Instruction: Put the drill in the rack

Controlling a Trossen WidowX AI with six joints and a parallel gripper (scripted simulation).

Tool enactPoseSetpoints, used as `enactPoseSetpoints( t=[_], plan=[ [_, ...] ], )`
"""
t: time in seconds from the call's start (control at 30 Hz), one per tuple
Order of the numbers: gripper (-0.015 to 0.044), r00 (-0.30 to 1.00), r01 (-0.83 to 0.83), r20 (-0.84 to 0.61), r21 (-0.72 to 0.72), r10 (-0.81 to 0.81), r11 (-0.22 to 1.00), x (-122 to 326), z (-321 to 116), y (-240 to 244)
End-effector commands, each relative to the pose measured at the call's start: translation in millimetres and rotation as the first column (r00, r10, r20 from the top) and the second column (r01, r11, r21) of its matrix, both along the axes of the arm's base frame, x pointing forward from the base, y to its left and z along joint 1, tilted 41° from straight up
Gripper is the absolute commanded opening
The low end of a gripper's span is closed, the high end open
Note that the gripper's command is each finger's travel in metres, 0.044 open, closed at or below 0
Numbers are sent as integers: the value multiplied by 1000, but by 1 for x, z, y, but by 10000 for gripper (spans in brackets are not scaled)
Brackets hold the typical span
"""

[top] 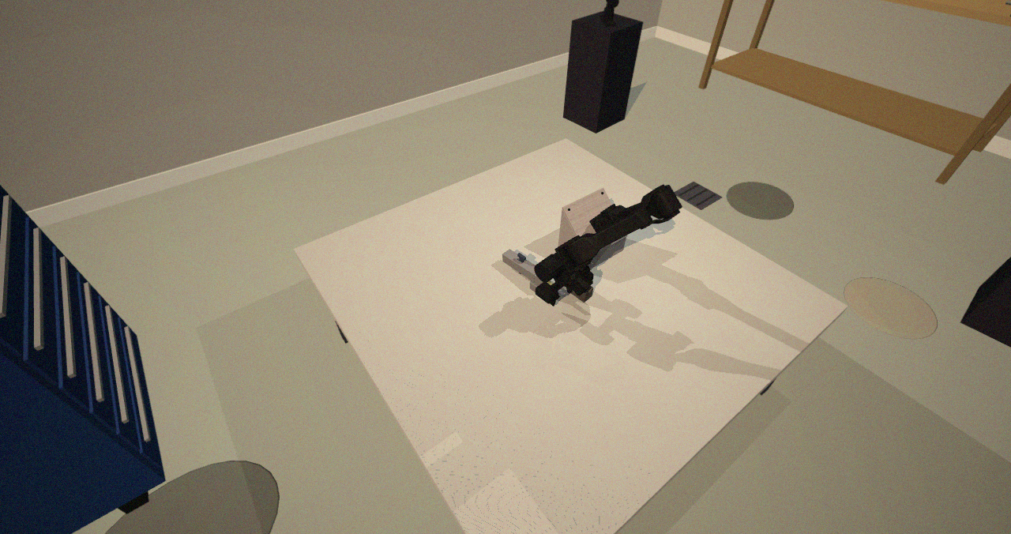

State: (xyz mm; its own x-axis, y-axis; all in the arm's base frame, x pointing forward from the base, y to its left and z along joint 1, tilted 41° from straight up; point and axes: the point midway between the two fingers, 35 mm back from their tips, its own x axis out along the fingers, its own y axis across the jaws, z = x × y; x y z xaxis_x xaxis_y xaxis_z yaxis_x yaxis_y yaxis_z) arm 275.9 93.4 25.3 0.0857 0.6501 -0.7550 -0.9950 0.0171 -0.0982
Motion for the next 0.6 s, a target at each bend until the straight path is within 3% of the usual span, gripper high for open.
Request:
enactPoseSetpoints(
  t=[0.0, 0.57],
  plan=[
    [440, 1000, -3, 0, -1, 3, 1000, 0, -3, -1],
    [440, 1000, -3, 0, -1, 3, 1000, 1, -9, -5]
  ],
)
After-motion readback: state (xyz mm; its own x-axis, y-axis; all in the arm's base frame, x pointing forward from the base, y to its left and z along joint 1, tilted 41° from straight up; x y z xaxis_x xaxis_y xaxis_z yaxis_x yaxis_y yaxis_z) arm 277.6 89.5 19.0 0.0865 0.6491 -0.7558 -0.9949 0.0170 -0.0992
